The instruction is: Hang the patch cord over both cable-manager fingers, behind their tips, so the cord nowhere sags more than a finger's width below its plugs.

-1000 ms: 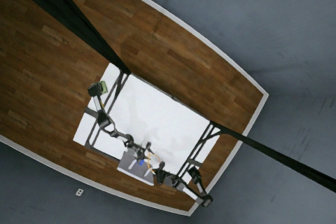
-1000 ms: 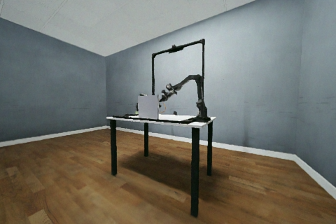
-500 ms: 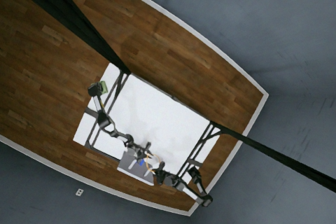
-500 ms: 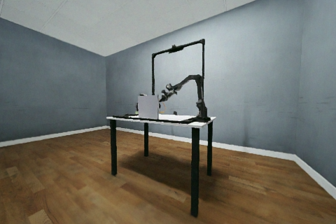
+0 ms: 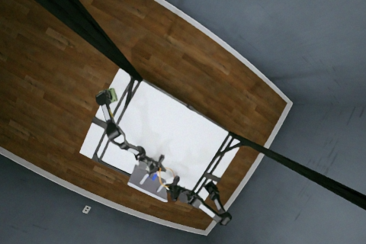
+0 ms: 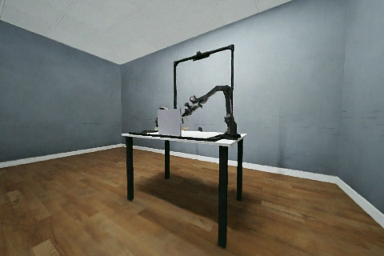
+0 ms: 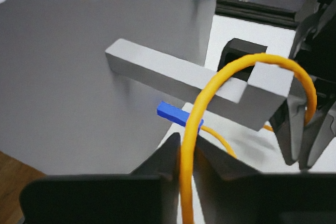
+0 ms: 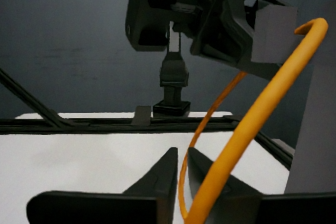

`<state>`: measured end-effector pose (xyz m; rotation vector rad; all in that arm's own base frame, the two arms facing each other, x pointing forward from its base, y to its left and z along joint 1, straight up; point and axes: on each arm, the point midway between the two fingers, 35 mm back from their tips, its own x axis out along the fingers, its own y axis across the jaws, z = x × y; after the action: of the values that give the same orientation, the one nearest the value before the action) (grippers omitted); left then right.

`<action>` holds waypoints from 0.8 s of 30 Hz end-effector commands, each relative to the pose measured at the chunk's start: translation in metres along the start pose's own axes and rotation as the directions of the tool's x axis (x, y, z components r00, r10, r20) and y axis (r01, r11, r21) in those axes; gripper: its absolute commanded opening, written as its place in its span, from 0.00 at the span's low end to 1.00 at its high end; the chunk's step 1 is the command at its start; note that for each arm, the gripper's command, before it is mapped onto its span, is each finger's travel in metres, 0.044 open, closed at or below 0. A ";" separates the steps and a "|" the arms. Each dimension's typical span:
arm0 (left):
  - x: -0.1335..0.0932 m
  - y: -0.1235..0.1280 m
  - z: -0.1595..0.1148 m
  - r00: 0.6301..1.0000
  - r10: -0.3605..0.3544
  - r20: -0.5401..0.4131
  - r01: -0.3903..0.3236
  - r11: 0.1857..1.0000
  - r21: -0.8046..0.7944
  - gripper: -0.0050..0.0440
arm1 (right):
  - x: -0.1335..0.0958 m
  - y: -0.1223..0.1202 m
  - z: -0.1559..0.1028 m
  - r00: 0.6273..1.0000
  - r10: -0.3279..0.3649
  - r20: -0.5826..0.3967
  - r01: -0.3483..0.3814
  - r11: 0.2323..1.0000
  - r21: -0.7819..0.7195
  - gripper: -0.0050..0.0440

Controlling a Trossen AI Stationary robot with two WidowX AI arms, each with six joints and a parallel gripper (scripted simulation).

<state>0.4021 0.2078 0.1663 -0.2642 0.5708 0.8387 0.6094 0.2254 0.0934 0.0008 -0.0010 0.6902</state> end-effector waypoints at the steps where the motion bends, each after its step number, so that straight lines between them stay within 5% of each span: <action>1: -0.006 0.000 0.011 1.000 -0.009 0.028 0.010 1.000 -0.013 0.15 | 0.002 0.000 0.024 0.999 0.000 0.038 0.001 1.000 -0.018 0.15; 24: -0.006 0.000 0.011 1.000 -0.009 0.028 0.010 1.000 -0.013 0.18 | 0.002 0.000 0.024 0.999 0.000 0.038 0.001 1.000 -0.018 0.15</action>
<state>0.4021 0.2078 0.1663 -0.2642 0.5708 0.8387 0.6094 0.2254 0.0933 0.0008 -0.0009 0.6902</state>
